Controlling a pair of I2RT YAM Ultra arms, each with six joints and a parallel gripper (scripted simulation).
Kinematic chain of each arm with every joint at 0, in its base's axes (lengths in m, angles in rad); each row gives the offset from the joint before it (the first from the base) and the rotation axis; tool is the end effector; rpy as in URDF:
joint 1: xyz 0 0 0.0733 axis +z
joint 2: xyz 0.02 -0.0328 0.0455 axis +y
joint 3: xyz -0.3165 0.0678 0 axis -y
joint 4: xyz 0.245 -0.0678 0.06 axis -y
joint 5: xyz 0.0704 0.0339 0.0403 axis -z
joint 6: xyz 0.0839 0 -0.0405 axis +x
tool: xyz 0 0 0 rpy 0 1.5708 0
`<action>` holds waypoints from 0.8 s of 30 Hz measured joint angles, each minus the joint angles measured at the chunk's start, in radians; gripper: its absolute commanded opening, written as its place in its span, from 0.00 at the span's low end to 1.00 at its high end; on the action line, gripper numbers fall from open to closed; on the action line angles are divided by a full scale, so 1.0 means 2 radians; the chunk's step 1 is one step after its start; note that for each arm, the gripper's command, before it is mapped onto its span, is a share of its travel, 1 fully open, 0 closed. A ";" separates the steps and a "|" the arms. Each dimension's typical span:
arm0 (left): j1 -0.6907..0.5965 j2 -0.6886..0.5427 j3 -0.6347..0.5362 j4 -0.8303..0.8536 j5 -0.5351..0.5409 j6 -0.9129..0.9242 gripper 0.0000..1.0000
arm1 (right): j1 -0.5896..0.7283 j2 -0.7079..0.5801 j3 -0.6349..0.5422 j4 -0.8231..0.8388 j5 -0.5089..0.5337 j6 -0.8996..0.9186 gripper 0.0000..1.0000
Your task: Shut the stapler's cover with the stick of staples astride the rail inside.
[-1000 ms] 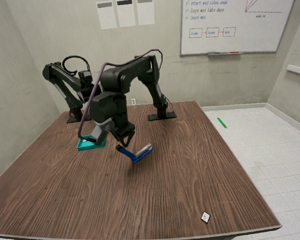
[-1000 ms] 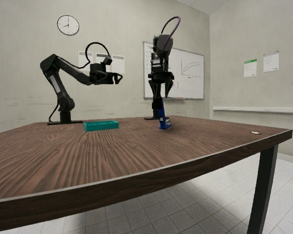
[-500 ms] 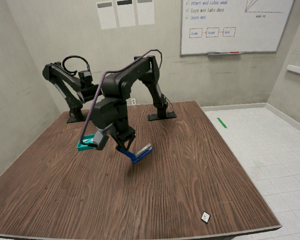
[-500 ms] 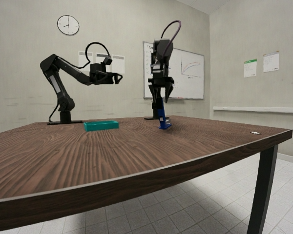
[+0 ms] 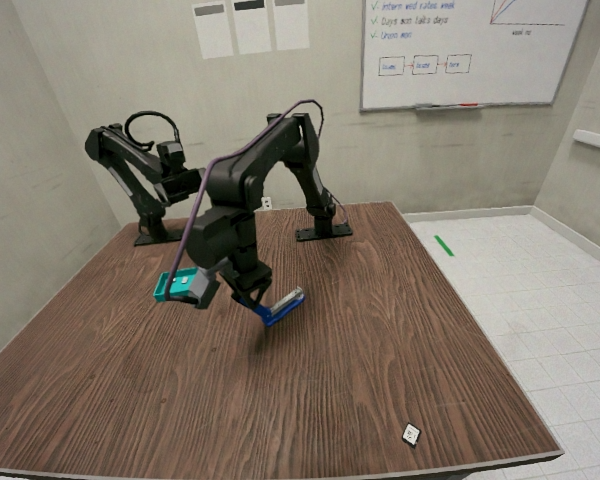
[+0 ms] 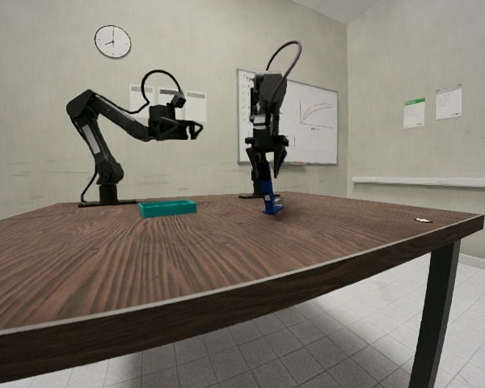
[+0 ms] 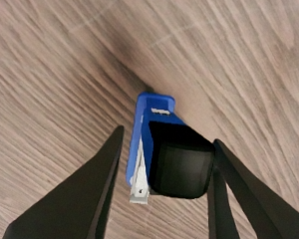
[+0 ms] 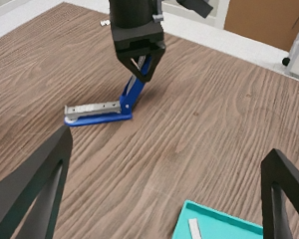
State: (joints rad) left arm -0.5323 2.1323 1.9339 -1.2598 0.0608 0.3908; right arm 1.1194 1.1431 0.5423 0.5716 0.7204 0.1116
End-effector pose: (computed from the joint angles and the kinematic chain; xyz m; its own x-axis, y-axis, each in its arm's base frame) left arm 0.3923 -0.2357 0.2440 -0.5964 0.7926 -0.1269 0.8000 0.5999 -0.0130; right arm 0.1614 0.2086 0.3137 -0.0559 0.0765 -0.9955 -0.3848 0.9184 0.0922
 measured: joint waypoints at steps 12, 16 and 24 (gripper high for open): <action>0.000 0.000 -0.001 0.010 0.000 0.000 0.37 | 0.000 0.000 0.000 0.000 0.000 0.000 1.00; 0.000 0.000 -0.001 0.010 0.000 0.000 0.37 | 0.000 0.000 0.000 0.000 0.000 0.000 1.00; 0.000 0.000 -0.001 0.010 0.000 0.000 0.24 | 0.000 0.000 0.000 0.000 0.000 0.000 1.00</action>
State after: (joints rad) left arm -0.5323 2.1319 1.9312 -1.2407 0.0608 0.3908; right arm 1.1194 1.1431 0.5423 0.5716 0.7204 0.1116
